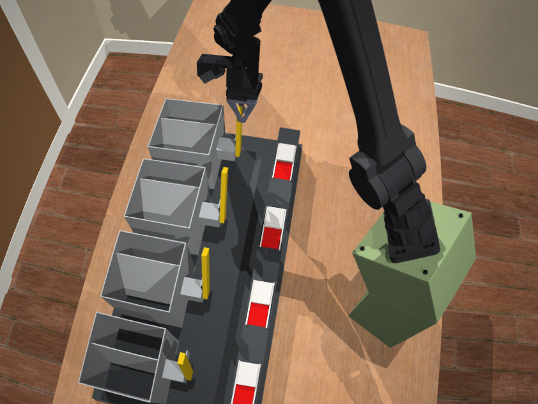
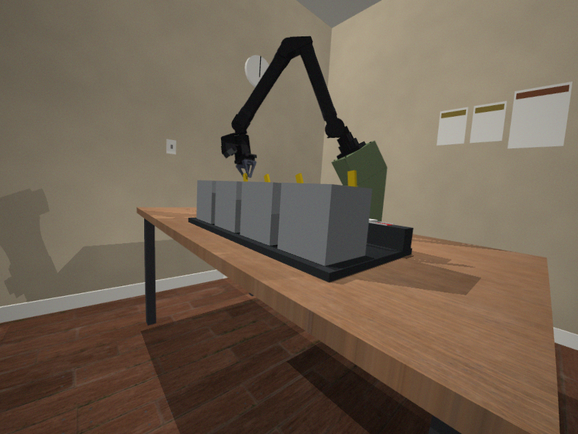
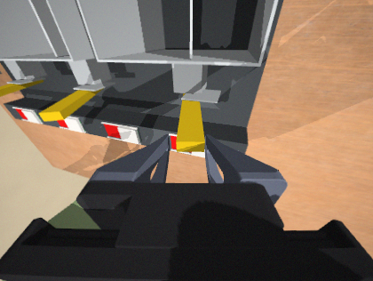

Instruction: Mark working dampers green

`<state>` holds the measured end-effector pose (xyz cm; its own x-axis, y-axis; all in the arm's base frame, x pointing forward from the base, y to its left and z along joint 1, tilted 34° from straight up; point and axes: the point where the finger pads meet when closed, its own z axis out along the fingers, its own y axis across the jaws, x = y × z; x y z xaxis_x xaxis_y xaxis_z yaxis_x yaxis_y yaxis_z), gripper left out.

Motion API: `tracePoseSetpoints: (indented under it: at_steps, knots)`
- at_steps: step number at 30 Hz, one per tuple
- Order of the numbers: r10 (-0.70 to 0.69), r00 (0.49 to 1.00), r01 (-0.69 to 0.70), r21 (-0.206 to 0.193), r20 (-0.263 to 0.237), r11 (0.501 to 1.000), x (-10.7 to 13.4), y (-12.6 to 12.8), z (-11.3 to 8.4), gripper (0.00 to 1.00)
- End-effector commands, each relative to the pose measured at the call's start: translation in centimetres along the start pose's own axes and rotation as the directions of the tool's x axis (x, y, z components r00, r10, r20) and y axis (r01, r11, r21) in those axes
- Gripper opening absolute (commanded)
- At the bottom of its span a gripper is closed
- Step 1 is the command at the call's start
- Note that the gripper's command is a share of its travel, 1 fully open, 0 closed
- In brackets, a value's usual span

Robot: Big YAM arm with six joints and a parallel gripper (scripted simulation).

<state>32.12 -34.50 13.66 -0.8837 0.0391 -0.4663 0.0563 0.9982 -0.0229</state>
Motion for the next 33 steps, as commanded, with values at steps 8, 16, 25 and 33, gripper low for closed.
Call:
tracePoseSetpoints:
  at_steps: [8,16,25,33]
  knots:
    - [-0.033,0.998,0.03,0.053,0.046,0.998,-2.3,-1.4,-6.0,0.36]
    - [-0.035,0.999,0.034,0.046,0.041,0.998,-2.3,-1.2,-7.2,0.36]
    - [-0.037,0.998,0.034,0.061,0.047,0.998,-3.6,-0.5,-7.5,0.36]
    - [-0.042,0.997,0.034,0.127,0.061,0.991,-6.4,0.3,-7.9,0.36]
